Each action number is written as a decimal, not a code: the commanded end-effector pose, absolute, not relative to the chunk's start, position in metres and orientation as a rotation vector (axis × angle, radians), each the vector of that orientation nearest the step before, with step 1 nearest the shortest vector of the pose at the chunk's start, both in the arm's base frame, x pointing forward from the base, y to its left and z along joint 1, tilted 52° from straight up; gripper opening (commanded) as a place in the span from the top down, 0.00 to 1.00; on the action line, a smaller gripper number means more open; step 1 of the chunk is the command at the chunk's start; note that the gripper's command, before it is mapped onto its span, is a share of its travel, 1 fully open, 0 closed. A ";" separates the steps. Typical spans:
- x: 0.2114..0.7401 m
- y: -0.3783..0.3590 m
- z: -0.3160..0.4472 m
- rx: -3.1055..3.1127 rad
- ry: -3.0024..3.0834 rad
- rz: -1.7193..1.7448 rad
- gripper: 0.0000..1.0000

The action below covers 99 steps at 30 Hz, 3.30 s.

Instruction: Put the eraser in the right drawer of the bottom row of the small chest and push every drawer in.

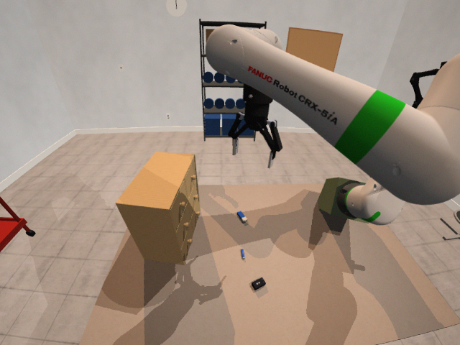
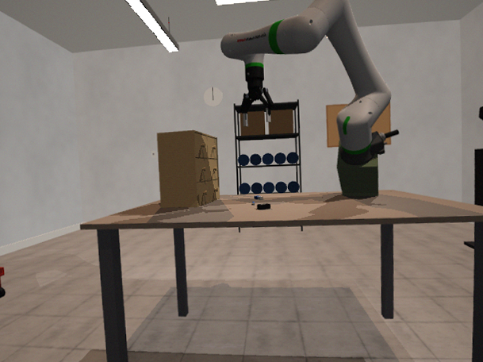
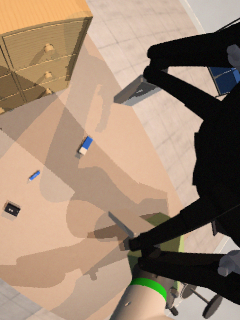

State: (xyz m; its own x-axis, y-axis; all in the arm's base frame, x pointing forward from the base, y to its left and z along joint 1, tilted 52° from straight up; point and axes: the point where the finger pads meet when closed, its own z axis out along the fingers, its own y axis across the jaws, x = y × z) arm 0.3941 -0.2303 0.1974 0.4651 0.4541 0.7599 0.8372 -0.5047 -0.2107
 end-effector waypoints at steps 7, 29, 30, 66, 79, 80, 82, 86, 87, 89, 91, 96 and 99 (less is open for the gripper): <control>0.403 -0.215 0.184 -1.884 -1.663 -1.095 0.00; 0.420 -0.177 0.153 -1.045 -2.623 -1.342 0.00; 0.420 -0.176 0.151 -0.994 -2.661 -1.348 0.00; 0.429 -0.139 0.120 1.392 -3.247 -1.110 0.00; 0.430 -0.137 0.119 2.349 -2.934 -0.789 0.00; 0.430 -0.137 0.119 2.421 -2.895 -0.759 0.00; 0.430 -0.137 0.119 2.561 -2.812 -0.697 0.00; 0.430 -0.137 0.119 2.764 -2.671 -0.599 0.00; 0.430 -0.137 0.119 2.764 -2.671 -0.599 0.00; 0.431 -0.137 0.119 3.005 -2.467 -0.467 0.00; 0.432 -0.136 0.118 3.110 -2.362 -0.398 0.00; 0.438 -0.134 0.116 3.368 -2.055 -0.184 0.00; 0.444 -0.131 0.114 3.494 -1.864 -0.031 0.00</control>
